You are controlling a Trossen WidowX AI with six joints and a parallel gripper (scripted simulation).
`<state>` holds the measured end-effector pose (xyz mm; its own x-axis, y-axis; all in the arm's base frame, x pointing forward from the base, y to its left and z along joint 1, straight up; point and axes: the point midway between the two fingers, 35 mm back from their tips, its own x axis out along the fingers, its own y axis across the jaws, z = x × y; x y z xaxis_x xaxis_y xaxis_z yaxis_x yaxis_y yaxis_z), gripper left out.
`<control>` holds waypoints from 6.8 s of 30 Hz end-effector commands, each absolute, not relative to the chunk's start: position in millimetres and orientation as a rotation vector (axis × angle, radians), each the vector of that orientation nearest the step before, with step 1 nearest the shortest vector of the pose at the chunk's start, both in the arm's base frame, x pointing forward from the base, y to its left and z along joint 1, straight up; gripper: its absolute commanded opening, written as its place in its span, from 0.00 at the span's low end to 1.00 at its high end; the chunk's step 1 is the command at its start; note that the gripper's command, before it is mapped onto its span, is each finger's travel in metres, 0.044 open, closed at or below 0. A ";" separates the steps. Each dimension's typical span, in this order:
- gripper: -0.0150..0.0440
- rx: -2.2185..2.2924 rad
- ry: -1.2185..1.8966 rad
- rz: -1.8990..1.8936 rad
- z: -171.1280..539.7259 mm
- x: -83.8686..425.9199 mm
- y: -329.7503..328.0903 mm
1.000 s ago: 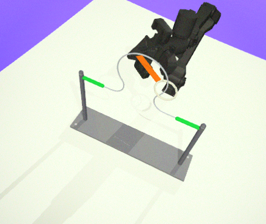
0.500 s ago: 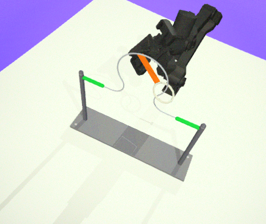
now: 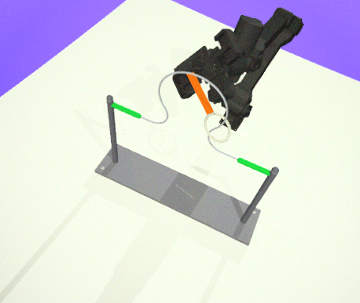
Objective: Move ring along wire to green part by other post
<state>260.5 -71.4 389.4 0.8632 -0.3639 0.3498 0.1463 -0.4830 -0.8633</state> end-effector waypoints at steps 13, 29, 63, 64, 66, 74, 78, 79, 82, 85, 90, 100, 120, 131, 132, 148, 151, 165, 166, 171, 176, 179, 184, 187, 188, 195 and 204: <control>0.00 -1.926 0.185 -0.590 368.2 262.0 -83.6; 0.00 -1.635 0.274 -0.501 318.8 264.0 -96.6; 0.00 -0.831 0.447 -0.244 196.6 263.8 -55.8; 0.00 -0.809 0.439 -0.233 193.4 265.3 -53.7; 0.00 -0.759 0.415 -0.206 186.1 269.1 -48.9; 0.00 -0.576 0.415 -0.145 166.4 270.6 -25.5; 0.00 -0.483 0.427 -0.121 158.7 269.5 -11.8; 0.00 -0.461 0.430 -0.115 157.1 269.2 -8.3; 0.00 -0.395 0.438 -0.097 152.6 268.3 2.1; 0.00 -0.334 0.445 -0.081 149.2 267.5 12.2; 0.00 -0.242 0.455 -0.057 145.1 266.1 28.3; 0.00 -0.113 0.467 -0.024 142.2 263.7 54.3; 0.00 -0.035 0.470 -0.008 141.7 260.9 84.1; 0.00 -0.031 0.468 -0.010 141.6 259.8 95.6; 0.00 -0.031 0.468 -0.010 141.6 259.7 96.6; 0.00 -0.031 0.464 -0.015 141.6 258.1 113.7; 0.00 -0.030 0.463 -0.016 141.6 257.8 116.7; 0.00 -0.031 0.463 -0.017 125.0 258.2 118.1; 0.00 -0.031 0.463 -0.017 123.3 258.1 118.1; 0.00 -0.031 0.463 -0.017 119.4 258.0 118.1; 0.00 -0.031 0.463 -0.017 119.4 258.0 118.1; 0.00 -0.031 0.463 -0.017 119.4 258.0 118.1; 0.00 -0.031 0.463 -0.017 119.4 258.0 118.1; 0.00 -0.031 0.463 -0.017 119.4 258.0 118.1; 0.00 -0.031 0.463 -0.017 119.4 258.0 118.1; 0.00 -0.031 0.463 -0.017 119.4 258.0 118.1; 0.40 -0.033 0.463 -0.012 120.2 257.9 118.4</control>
<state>257.9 118.4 120.2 0.8948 -0.0191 -0.4461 0.0039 0.9994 -0.0349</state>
